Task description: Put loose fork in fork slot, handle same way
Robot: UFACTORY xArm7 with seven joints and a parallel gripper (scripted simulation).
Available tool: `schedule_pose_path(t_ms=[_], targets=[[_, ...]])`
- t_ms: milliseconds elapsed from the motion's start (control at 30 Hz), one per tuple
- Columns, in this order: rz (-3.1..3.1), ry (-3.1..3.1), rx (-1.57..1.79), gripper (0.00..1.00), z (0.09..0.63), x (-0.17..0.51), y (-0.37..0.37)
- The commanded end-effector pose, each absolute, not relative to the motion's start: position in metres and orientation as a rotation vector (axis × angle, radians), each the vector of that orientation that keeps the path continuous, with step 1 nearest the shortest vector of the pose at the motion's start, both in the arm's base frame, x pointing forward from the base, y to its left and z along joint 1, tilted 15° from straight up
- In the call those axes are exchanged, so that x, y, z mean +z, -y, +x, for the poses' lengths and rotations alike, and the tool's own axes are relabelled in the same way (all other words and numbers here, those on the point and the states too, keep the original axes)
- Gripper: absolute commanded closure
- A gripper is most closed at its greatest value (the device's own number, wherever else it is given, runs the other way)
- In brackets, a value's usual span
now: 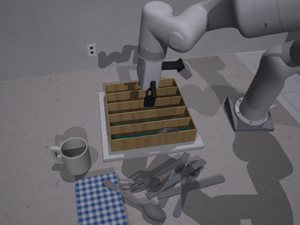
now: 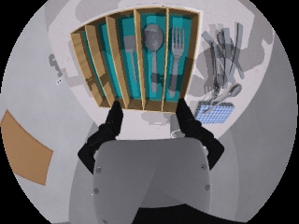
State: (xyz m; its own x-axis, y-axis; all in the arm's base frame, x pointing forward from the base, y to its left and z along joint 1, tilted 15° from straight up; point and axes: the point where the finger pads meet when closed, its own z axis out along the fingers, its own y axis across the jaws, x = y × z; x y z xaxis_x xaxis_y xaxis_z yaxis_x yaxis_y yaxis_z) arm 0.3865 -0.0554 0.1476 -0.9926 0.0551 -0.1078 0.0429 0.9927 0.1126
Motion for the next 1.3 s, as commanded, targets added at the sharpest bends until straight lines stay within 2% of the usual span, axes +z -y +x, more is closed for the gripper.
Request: schedule_pose_path(t_ms=[0,400,467,967,1033,1267], targets=[[-0.066,-3.019,0.208,0.0,0.395,0.157,0.015],[-0.066,-3.019,0.208,0.0,0.395,0.157,0.015],[-0.221,-3.01,0.26,0.0,0.398,0.166,-0.03],[-0.221,-3.01,0.26,0.0,0.398,0.166,-0.03],[-0.346,-2.997,0.302,0.0,0.397,0.174,-0.066],[-0.346,-2.997,0.302,0.0,0.397,0.174,-0.066]])
